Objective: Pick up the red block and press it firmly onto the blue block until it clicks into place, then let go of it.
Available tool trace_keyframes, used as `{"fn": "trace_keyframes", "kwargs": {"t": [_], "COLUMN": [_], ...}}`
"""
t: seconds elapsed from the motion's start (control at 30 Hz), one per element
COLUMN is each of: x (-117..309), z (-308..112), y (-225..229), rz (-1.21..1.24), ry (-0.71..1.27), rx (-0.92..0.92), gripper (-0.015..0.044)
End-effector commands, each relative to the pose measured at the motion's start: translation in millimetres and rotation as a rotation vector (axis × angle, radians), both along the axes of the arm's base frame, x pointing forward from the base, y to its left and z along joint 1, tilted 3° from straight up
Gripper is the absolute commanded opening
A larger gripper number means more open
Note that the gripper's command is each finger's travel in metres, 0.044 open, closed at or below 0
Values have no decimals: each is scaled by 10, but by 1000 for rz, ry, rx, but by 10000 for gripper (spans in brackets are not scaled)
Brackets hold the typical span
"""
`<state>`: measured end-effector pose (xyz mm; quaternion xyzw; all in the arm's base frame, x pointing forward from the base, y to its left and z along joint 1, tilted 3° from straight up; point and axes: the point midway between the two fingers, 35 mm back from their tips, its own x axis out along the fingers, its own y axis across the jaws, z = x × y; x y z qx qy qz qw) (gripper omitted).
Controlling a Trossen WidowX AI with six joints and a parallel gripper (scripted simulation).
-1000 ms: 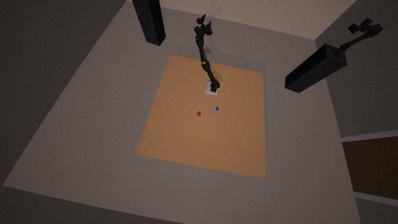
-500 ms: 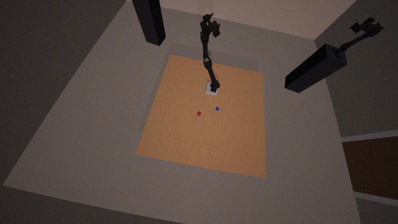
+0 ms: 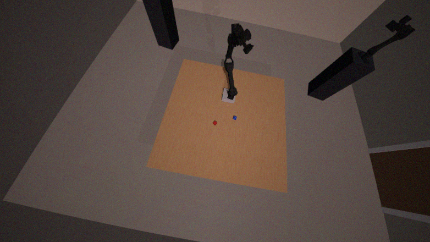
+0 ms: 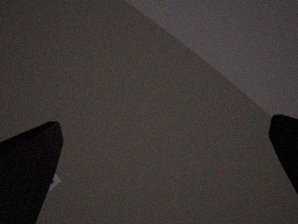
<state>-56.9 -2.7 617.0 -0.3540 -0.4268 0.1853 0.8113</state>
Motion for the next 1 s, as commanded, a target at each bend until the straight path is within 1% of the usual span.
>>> {"fn": "trace_keyframes", "kwargs": {"t": [0.0, 0.13, 0.27, 0.4, 0.5, 0.6, 0.73, 0.97], "x": [411, 1031, 1631, 1991, 2386, 2790, 3181, 3908], "z": [-52, -210, -459, -652, -896, -1197, -1546, -2475], "y": [249, 540, 764, 865, 927, 937, 888, 592], "rz": [-12, -52, -103, -140, -186, -242, -309, -499], "ry": [135, 321, 506, 624, 759, 906, 1058, 1399], "rx": [-17, -37, -47, -44, -25, 6, 52, 201], "gripper": [440, 440, 440, 440, 440, 440, 440, 440]}}
